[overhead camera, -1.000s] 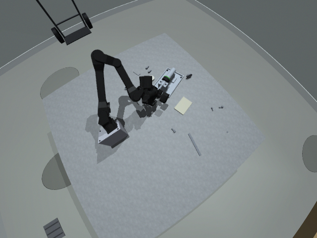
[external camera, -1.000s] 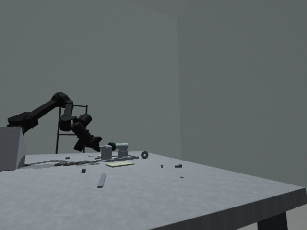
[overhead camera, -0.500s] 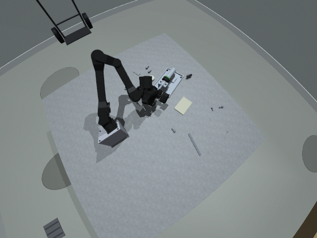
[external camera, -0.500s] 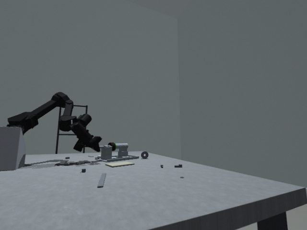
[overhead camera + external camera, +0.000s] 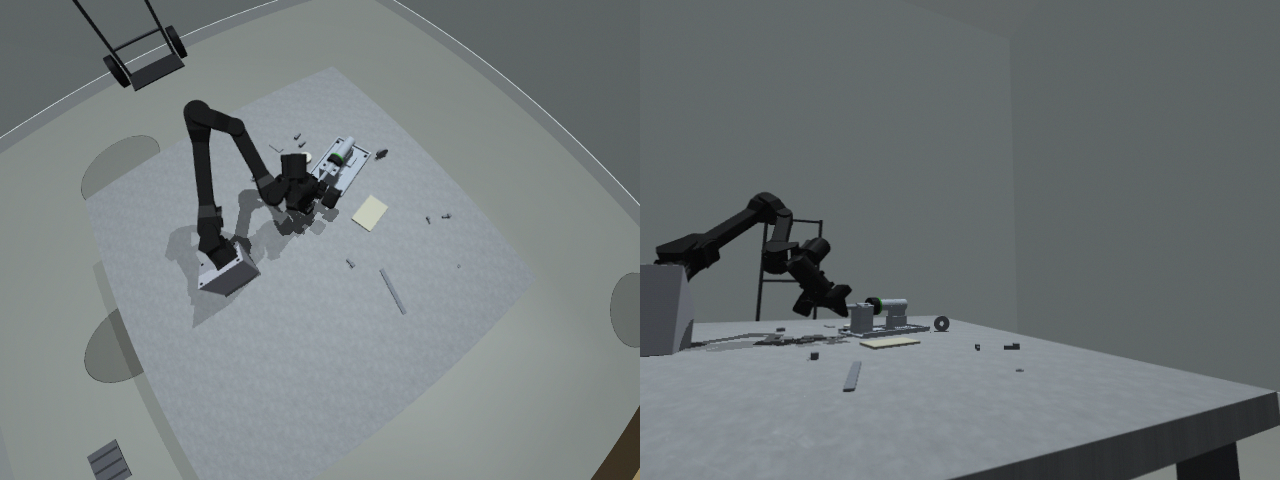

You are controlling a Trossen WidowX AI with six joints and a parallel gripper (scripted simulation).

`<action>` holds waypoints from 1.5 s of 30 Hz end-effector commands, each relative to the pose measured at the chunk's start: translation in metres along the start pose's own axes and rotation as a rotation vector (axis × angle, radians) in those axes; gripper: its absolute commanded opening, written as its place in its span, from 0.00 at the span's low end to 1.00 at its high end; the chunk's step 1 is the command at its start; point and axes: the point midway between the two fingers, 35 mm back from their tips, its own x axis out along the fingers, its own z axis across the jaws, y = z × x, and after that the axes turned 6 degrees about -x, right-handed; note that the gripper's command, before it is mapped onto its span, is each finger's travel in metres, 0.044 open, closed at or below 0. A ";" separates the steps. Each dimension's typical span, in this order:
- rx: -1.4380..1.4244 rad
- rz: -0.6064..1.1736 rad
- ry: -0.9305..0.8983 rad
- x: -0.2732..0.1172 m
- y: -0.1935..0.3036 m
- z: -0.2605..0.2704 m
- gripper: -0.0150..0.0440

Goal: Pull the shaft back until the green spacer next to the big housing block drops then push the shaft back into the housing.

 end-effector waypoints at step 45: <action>-0.004 -0.001 0.001 -0.004 -0.004 -0.001 0.25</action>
